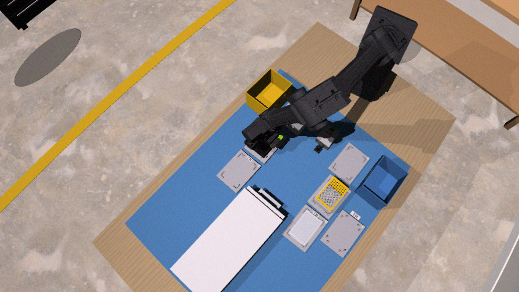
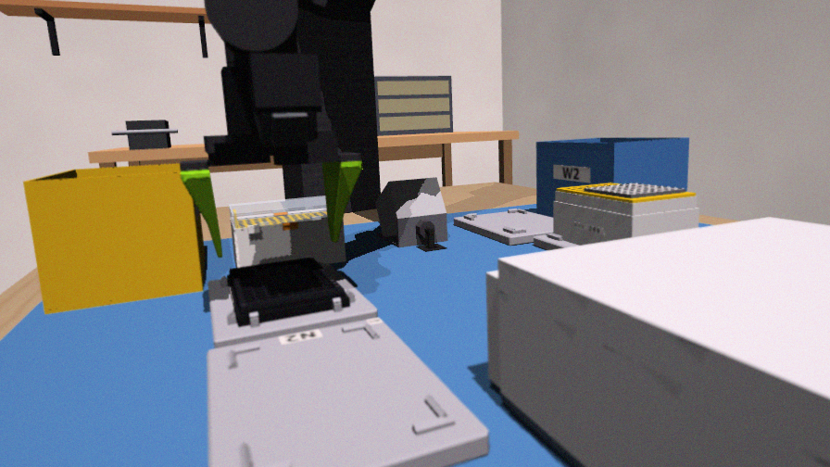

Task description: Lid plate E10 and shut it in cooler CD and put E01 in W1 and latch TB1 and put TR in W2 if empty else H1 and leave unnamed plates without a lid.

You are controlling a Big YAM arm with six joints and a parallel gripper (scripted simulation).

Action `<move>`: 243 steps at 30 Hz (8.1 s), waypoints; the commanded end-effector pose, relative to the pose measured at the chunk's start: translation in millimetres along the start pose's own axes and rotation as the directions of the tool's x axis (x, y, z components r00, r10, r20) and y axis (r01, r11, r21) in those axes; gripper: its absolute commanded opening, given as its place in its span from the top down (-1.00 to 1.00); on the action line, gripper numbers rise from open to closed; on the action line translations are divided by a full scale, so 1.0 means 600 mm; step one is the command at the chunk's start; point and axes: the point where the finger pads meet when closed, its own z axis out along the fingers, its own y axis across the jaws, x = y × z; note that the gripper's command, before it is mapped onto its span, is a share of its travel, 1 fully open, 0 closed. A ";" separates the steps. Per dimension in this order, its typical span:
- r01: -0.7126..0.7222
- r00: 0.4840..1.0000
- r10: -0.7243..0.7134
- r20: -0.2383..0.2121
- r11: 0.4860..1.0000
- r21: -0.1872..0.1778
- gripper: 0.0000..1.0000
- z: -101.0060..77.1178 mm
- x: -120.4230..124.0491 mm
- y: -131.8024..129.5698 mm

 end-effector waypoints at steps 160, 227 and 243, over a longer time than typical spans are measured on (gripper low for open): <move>0.009 0.999 -0.010 0.039 1.000 0.017 1.00 0.037 -0.026 -0.015; 0.002 1.000 -0.002 0.019 1.000 0.018 1.00 0.017 -0.016 -0.019; 0.005 1.000 -0.005 0.018 1.000 0.013 1.00 -0.011 -0.016 -0.012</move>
